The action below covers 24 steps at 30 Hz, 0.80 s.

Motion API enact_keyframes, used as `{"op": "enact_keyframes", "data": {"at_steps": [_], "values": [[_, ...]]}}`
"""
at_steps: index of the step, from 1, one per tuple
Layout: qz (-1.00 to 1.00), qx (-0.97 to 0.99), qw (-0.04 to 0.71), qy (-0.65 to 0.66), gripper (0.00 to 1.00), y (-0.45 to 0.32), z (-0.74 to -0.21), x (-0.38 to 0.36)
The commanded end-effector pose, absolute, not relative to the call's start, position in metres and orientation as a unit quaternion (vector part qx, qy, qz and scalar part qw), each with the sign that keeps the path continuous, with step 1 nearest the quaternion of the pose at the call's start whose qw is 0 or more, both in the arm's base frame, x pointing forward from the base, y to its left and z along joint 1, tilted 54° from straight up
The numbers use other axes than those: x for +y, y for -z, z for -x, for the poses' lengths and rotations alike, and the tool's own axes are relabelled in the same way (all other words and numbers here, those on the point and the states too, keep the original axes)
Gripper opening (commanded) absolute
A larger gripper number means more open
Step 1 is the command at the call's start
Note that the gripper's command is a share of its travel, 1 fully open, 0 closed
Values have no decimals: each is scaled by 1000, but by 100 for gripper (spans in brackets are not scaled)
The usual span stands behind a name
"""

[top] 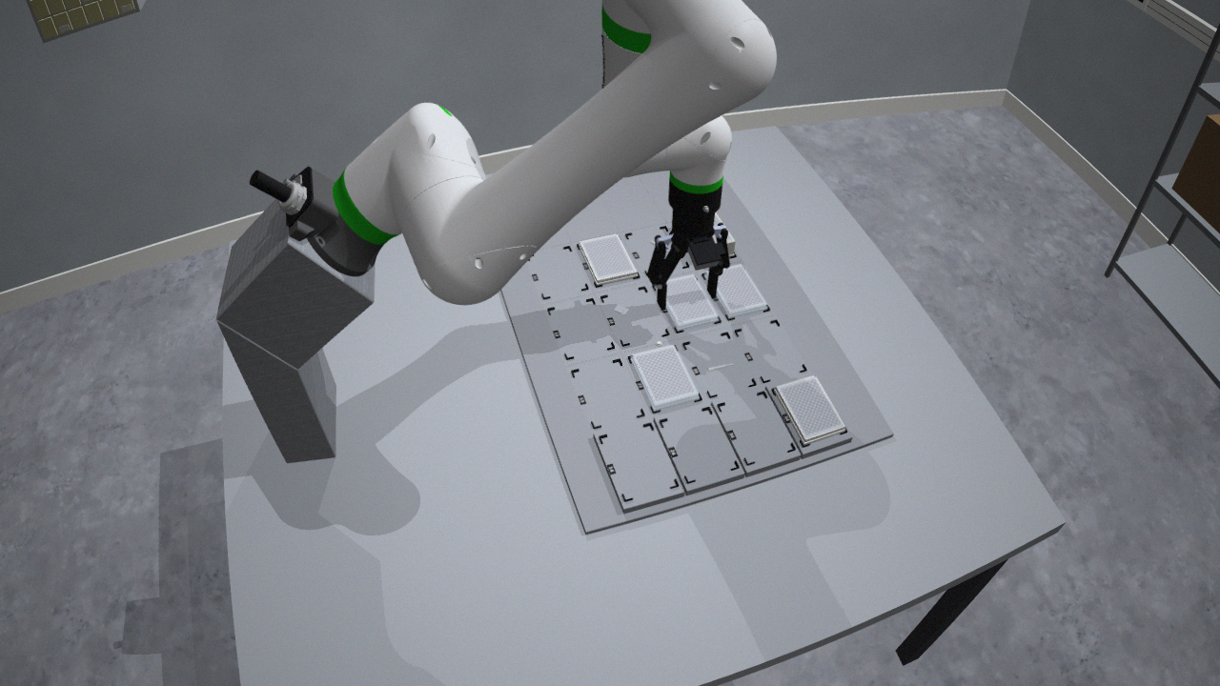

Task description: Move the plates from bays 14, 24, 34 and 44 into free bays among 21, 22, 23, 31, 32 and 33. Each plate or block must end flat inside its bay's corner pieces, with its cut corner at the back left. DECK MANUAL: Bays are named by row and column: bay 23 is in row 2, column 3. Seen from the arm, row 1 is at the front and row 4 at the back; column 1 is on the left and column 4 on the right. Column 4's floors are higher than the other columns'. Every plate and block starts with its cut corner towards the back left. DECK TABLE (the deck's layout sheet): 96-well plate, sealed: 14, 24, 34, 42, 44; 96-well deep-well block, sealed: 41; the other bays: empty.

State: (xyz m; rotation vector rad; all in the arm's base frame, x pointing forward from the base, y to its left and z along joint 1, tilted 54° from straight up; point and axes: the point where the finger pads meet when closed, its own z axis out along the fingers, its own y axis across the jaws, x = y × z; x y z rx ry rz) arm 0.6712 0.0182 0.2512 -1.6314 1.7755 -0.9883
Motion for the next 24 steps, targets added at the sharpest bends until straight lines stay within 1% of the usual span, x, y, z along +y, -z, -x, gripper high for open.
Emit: {"op": "enact_keyframes", "data": {"at_steps": [1,24], "values": [[604,657,265,366,70,-253,-669,19],[604,657,265,366,70,-269,-648,23]]}}
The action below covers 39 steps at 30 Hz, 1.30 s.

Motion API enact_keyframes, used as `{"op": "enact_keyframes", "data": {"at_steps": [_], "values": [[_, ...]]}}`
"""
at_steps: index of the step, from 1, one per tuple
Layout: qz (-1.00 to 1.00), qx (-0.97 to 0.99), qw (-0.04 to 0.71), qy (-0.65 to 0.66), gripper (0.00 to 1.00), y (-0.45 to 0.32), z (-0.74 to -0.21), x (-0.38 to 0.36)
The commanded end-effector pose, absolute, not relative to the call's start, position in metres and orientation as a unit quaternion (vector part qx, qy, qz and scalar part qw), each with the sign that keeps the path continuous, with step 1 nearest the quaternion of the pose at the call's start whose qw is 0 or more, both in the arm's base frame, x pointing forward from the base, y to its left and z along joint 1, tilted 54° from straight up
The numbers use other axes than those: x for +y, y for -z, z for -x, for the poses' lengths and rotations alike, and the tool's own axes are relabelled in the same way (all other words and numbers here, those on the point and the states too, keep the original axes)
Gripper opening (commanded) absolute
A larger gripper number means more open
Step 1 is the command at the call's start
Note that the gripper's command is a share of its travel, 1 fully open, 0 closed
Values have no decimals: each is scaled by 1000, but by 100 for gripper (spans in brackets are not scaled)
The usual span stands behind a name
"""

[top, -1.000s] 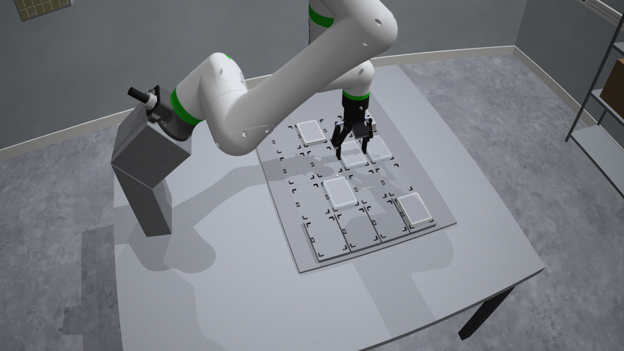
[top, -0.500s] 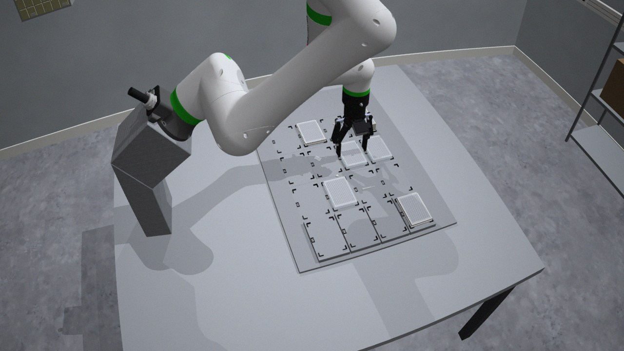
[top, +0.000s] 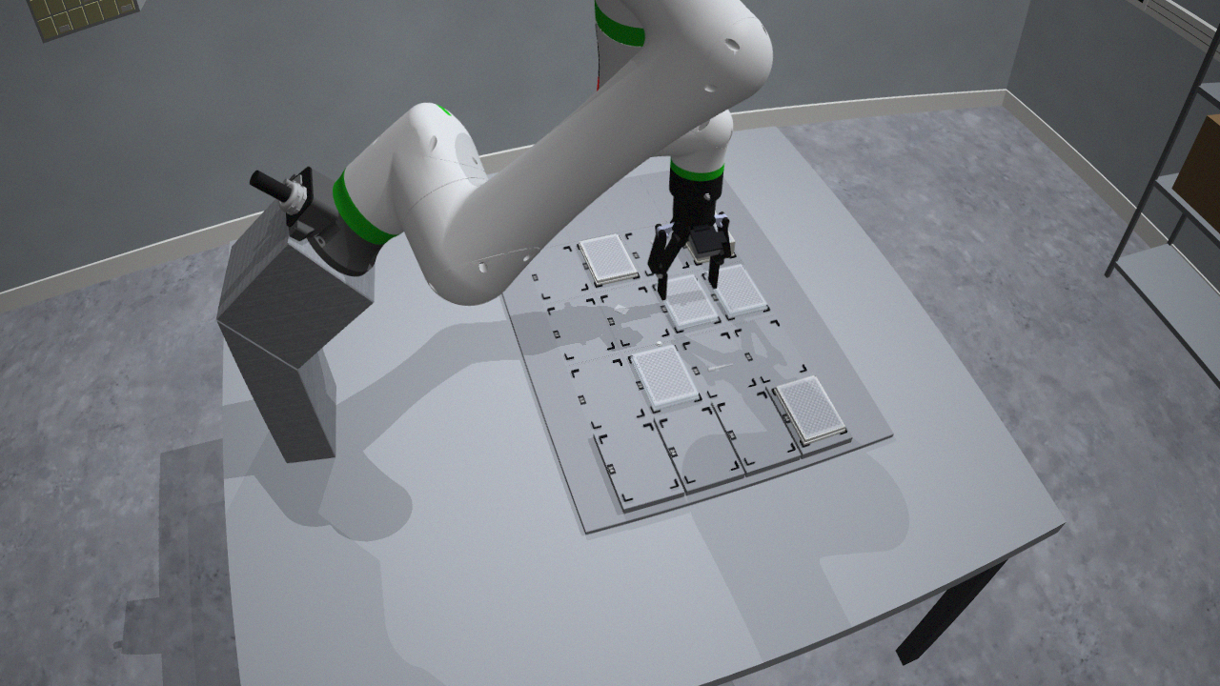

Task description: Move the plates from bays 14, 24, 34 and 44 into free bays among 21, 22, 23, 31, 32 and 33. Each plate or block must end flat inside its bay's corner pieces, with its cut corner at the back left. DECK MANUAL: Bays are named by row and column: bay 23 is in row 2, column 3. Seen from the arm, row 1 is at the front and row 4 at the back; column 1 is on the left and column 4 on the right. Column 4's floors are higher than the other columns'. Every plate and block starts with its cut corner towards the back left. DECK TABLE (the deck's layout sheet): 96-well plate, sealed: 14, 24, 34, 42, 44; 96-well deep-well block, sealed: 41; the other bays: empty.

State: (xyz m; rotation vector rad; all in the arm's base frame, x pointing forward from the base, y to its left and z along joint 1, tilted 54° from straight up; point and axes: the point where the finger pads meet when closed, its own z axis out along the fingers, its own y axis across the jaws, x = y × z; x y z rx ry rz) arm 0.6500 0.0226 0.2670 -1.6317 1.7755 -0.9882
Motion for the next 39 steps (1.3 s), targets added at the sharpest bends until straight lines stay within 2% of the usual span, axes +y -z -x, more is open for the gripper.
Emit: {"op": "enact_keyframes", "data": {"at_steps": [1,39], "values": [[604,657,265,366,70,-270,-647,23],[604,657,265,366,70,-289,-622,28]]}}
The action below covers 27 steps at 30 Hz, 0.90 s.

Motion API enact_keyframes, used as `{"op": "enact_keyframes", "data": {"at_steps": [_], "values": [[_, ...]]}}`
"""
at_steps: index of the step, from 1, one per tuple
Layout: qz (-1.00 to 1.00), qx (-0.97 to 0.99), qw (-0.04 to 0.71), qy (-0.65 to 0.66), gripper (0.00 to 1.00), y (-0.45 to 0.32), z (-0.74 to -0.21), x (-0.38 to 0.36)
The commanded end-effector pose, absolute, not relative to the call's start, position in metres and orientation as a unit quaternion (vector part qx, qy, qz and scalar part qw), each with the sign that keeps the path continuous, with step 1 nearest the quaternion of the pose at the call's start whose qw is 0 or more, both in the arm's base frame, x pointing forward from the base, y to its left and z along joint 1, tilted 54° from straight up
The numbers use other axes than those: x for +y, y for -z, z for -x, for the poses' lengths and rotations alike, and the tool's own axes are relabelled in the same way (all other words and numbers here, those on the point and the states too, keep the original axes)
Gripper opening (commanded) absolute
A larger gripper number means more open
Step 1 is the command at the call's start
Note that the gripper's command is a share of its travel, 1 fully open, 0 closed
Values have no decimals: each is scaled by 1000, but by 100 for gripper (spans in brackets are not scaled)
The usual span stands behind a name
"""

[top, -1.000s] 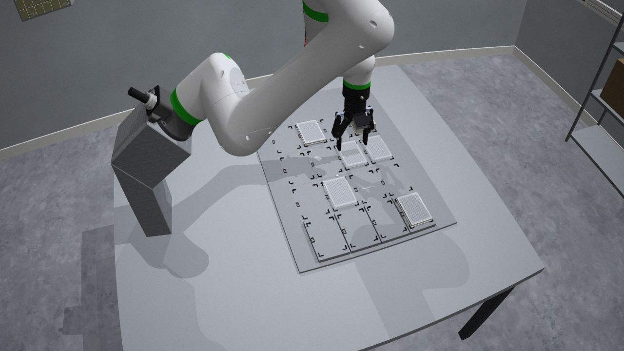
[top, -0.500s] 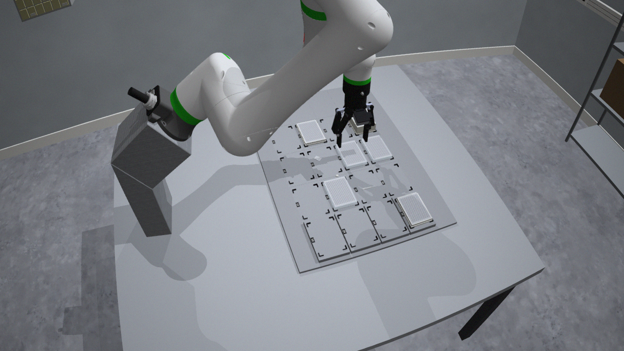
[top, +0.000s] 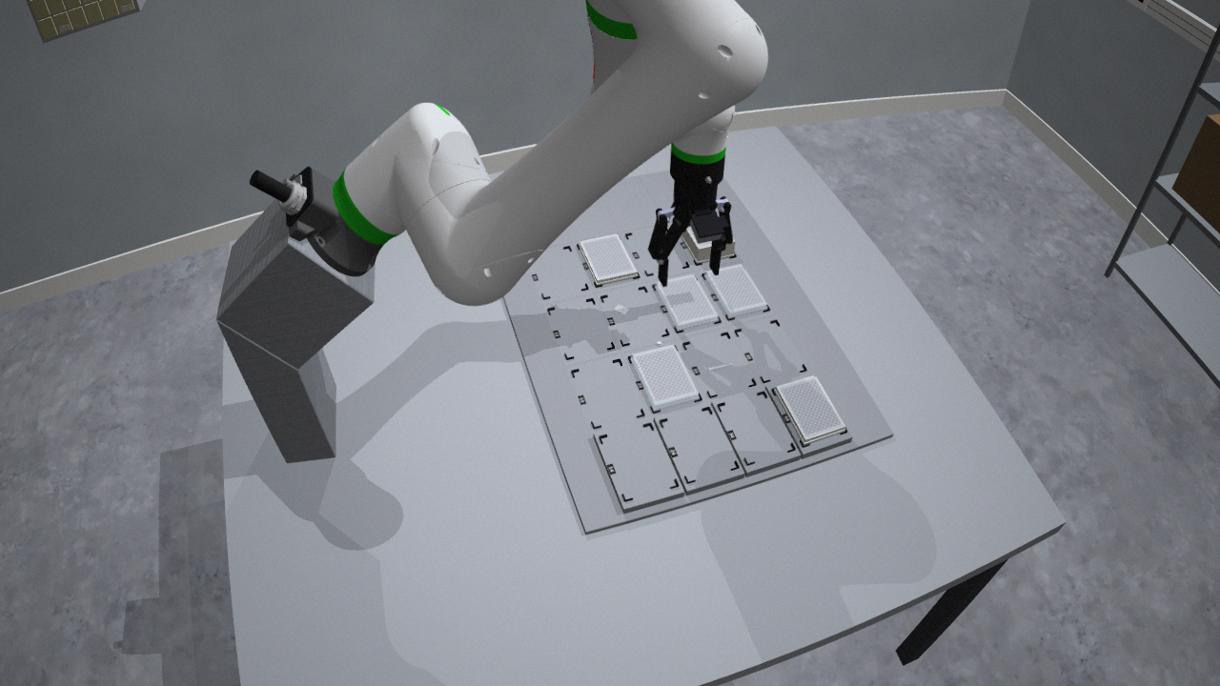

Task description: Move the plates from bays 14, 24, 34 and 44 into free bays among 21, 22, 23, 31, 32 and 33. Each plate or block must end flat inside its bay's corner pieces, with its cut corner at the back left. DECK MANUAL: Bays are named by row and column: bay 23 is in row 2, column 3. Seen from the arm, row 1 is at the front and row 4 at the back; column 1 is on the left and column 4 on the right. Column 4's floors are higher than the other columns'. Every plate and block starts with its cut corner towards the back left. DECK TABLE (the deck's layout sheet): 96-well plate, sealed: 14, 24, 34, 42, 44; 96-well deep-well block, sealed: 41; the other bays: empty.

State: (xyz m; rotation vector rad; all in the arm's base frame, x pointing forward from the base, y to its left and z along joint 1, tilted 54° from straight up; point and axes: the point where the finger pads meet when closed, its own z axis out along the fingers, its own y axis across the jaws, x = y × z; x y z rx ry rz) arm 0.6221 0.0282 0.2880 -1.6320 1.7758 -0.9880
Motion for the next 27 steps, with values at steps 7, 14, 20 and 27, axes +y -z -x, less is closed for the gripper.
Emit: {"op": "enact_keyframes", "data": {"at_steps": [7,14,20,27], "values": [[604,657,265,366,70,-296,-623,9],[604,657,265,366,70,-305,-625,-17],[604,657,265,366,70,-313,-626,-40],[604,657,265,366,70,-320,-628,-58]]}}
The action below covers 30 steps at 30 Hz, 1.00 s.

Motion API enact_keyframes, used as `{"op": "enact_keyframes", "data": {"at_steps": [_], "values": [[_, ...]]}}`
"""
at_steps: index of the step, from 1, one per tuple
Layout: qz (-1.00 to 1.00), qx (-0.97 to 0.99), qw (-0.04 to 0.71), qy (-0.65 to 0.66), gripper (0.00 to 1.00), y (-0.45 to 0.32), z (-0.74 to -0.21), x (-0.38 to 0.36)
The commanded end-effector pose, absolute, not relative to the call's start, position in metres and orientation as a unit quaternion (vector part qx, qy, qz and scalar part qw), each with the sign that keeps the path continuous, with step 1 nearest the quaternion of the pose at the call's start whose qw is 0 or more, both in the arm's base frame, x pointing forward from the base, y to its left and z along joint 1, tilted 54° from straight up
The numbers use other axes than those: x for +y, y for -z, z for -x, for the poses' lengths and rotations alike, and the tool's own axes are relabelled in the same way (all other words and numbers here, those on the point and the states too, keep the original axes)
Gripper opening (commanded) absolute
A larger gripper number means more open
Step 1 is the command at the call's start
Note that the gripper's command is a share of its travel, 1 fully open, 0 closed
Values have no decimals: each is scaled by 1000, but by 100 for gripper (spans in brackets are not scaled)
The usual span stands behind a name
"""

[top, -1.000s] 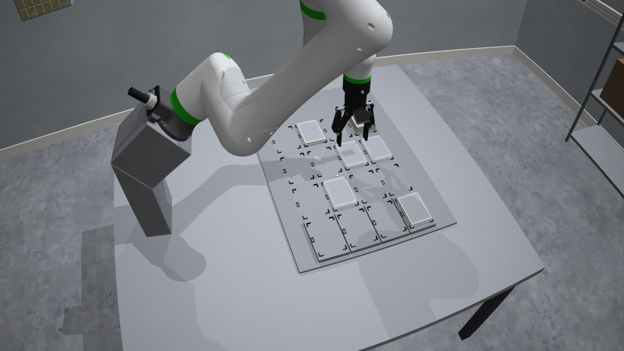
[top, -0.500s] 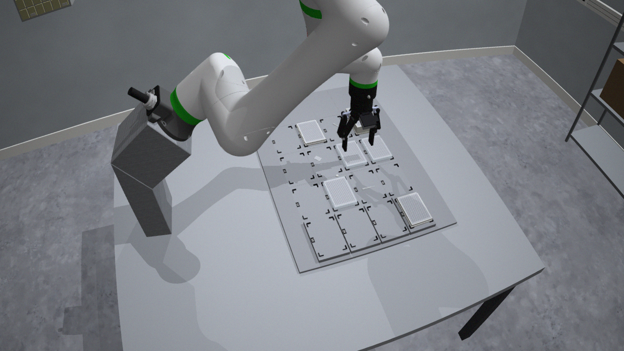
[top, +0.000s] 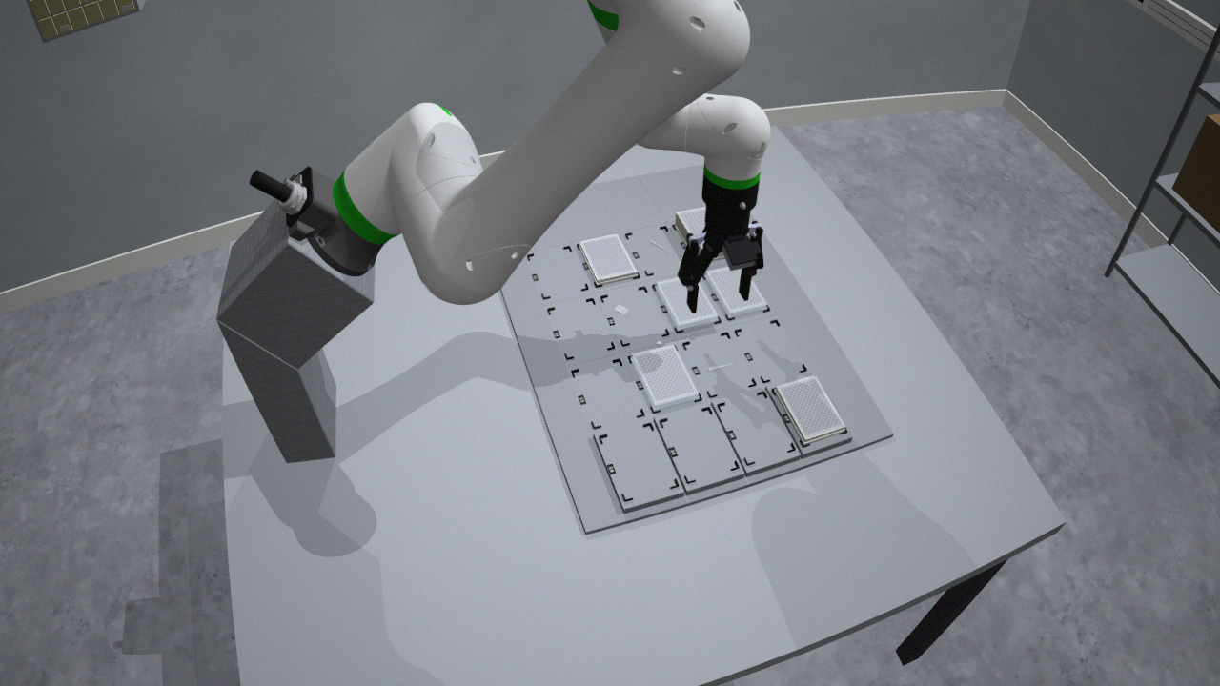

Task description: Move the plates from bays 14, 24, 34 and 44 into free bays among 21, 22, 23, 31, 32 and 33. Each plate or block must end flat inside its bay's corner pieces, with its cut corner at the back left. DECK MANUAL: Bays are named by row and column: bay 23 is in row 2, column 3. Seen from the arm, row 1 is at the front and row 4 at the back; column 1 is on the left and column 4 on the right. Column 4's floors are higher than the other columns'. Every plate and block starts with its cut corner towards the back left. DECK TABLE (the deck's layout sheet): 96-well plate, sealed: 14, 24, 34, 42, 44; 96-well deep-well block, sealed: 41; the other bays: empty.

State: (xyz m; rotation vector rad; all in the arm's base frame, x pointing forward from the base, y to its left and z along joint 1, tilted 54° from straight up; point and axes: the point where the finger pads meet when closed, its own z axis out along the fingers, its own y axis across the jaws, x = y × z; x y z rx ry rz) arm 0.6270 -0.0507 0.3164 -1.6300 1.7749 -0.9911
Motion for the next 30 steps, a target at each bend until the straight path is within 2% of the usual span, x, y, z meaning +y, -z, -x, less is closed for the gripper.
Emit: {"op": "enact_keyframes", "data": {"at_steps": [1,30], "values": [[604,657,265,366,70,-321,-628,-62],[604,657,265,366,70,-356,-634,-160]]}}
